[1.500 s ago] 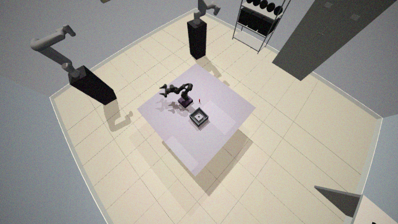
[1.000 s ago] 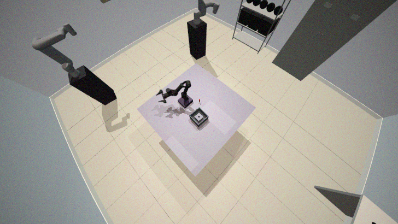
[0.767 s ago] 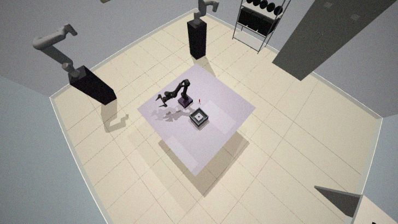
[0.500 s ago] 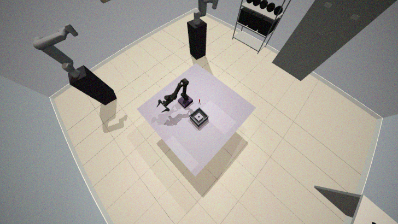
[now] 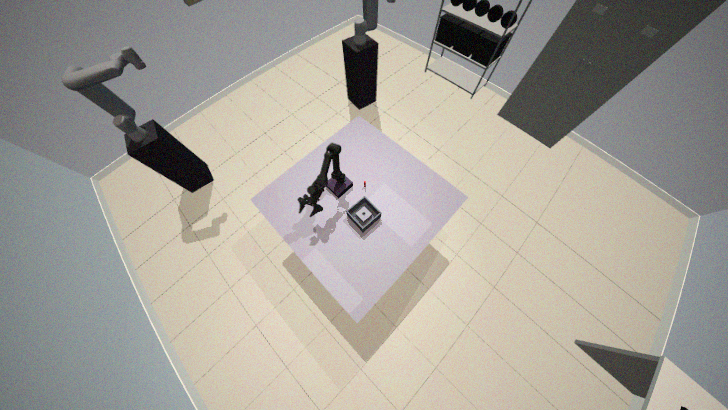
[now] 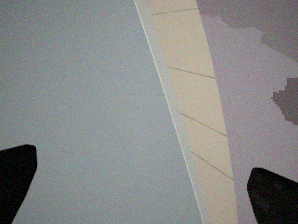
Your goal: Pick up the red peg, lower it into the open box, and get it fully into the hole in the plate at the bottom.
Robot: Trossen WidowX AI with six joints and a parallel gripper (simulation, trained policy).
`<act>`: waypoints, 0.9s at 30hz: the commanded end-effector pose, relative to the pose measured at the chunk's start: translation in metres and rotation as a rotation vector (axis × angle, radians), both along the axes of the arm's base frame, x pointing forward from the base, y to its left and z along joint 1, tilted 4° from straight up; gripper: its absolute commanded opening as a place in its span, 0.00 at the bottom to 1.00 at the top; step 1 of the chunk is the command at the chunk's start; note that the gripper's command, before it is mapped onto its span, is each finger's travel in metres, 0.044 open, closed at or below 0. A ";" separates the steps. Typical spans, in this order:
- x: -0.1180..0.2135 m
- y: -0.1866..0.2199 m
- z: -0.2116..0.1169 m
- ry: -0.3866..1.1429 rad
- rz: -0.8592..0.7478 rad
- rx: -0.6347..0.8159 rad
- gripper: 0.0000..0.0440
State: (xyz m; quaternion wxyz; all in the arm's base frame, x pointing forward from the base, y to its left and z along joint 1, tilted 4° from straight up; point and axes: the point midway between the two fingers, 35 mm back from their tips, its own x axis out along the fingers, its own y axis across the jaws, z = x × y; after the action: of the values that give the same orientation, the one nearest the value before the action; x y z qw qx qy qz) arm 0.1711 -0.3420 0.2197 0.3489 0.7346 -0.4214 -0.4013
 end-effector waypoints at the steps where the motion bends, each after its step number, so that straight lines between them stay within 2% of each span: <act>1: 0.027 0.014 0.002 0.103 0.080 0.005 1.00; 14: 0.097 0.082 -0.003 0.447 0.388 0.005 1.00; 27: 0.135 0.165 -0.009 0.759 0.721 -0.043 1.00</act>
State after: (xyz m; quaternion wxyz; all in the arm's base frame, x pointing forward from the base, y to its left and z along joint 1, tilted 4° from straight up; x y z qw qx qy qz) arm 0.3006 -0.1941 0.2094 0.5859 0.6470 -0.0299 -0.4871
